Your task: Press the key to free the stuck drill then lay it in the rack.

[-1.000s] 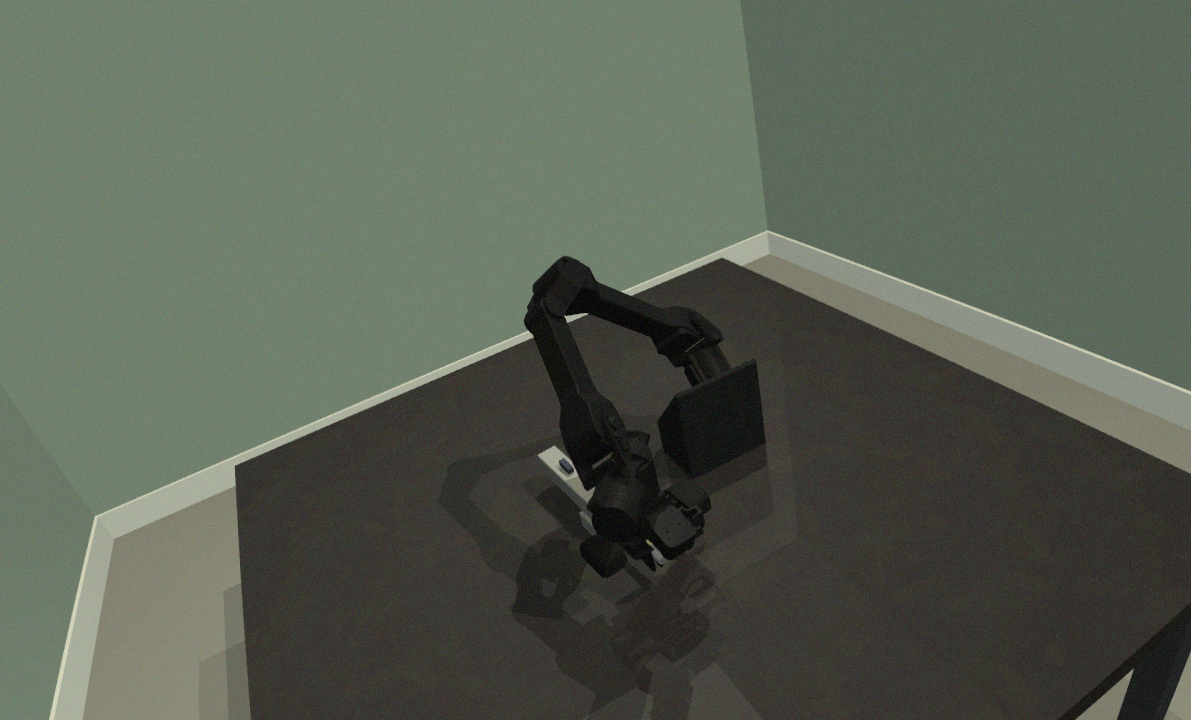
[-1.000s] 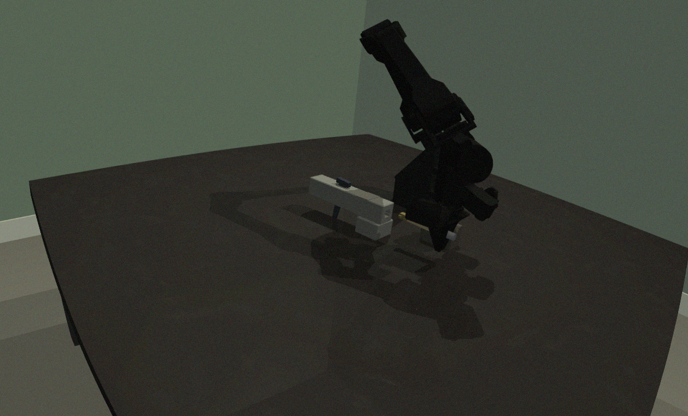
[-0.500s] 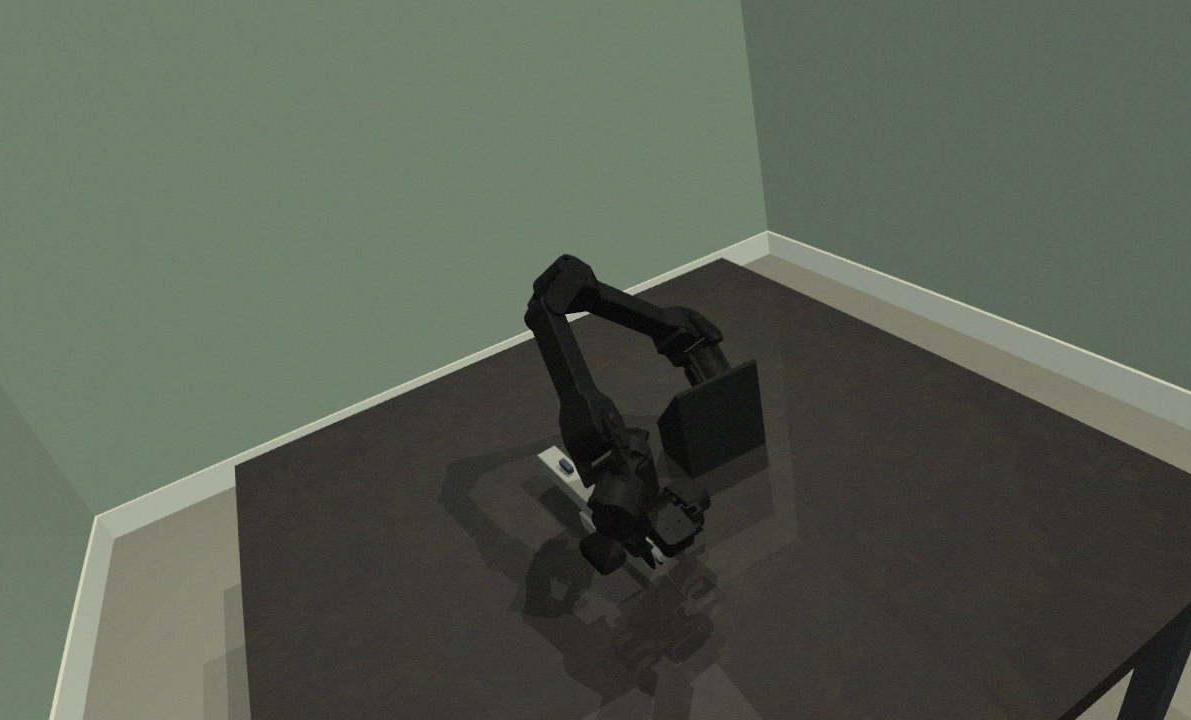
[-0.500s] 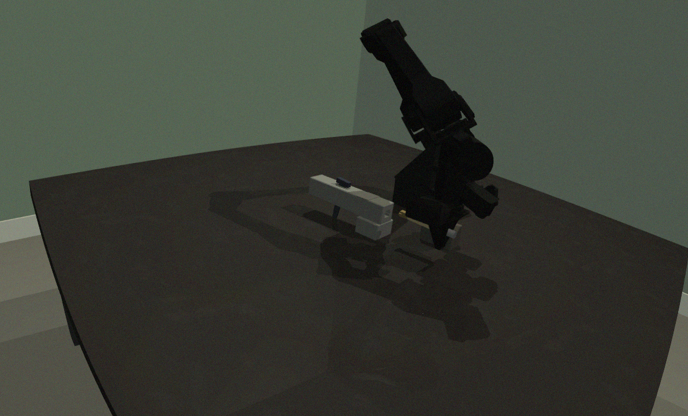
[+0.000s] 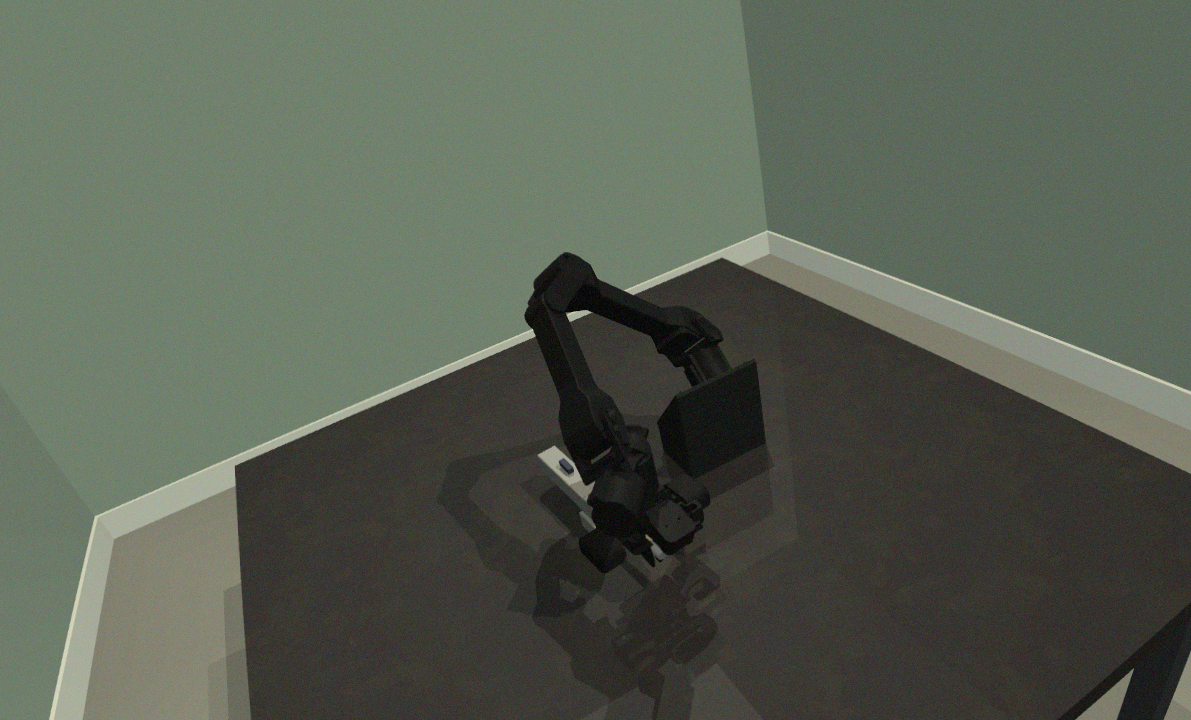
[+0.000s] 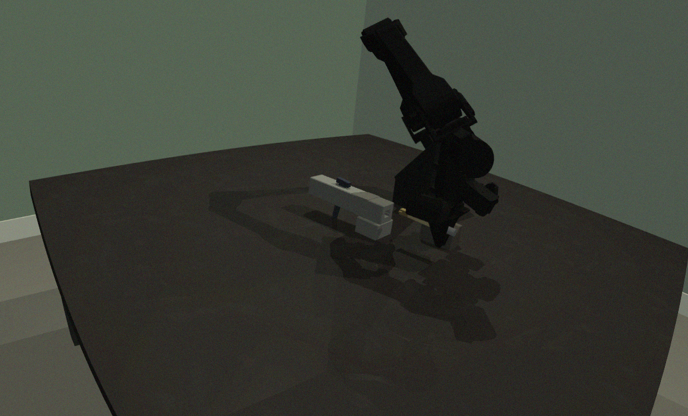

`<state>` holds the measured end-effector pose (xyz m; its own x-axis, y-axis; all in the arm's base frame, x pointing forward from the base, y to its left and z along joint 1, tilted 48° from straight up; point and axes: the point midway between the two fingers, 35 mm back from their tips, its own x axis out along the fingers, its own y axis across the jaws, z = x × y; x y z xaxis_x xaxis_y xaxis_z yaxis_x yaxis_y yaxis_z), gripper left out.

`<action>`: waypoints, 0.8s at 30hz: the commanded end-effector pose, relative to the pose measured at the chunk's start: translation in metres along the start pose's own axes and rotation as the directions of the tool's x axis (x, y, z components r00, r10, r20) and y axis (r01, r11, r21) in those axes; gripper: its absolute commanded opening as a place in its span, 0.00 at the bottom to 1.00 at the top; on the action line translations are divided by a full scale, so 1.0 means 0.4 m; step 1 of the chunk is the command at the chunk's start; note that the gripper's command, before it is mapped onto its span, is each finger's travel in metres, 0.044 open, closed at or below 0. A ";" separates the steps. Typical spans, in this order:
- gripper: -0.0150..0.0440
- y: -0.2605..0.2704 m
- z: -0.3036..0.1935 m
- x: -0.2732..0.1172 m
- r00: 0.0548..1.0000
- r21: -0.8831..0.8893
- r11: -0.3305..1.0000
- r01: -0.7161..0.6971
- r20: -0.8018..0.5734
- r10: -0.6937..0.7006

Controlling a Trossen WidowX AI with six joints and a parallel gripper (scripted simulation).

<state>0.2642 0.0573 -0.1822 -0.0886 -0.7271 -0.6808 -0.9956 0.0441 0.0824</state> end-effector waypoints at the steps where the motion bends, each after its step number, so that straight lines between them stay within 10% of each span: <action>1: 0.25 -0.001 0.000 -0.008 1.000 0.006 1.000 0.001 0.005 -0.001; 24: 0.25 0.002 -0.002 -0.022 1.000 0.005 1.000 0.001 0.006 -0.001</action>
<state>0.2636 0.0606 -0.1776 -0.0889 -0.7272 -0.6807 -0.9956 0.0440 0.0829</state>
